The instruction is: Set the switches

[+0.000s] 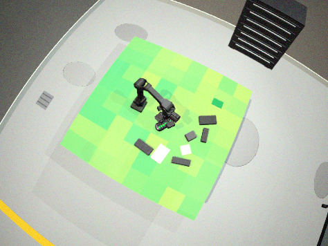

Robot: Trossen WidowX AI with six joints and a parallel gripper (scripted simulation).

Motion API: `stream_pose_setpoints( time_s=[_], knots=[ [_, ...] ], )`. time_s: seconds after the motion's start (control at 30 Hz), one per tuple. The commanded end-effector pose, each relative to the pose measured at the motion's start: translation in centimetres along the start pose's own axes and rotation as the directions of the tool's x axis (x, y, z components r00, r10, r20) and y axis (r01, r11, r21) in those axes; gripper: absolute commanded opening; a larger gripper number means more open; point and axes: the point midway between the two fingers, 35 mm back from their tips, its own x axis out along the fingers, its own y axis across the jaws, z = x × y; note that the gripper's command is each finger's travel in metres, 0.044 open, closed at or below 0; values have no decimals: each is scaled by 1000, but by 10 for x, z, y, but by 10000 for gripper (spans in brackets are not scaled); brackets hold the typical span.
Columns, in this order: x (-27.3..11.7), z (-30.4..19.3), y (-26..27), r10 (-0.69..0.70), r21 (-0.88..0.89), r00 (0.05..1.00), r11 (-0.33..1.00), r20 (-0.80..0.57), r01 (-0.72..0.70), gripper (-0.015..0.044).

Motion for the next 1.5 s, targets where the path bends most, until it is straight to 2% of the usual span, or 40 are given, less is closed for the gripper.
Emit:
stream_pose_setpoints(
  time_s=[0.0,0.43,0.47,0.53,0.9,1.1,1.47],
  knots=[
    [0,0,0,0,0,1000,1000,0,0,79],
    [0,0,0,0,0,1000,1000,0,0,420],
    [0,0,0,0,0,1000,1000,0,0,440],
    [0,0,0,0,0,1000,1000,0,0,440],
    [53,7,-44,-17,-56,1000,998,-20,15,151],
    [56,8,-47,-18,-59,1000,998,-21,16,0],
    [56,7,-47,-18,-59,1000,998,-21,16,0]
  ],
)
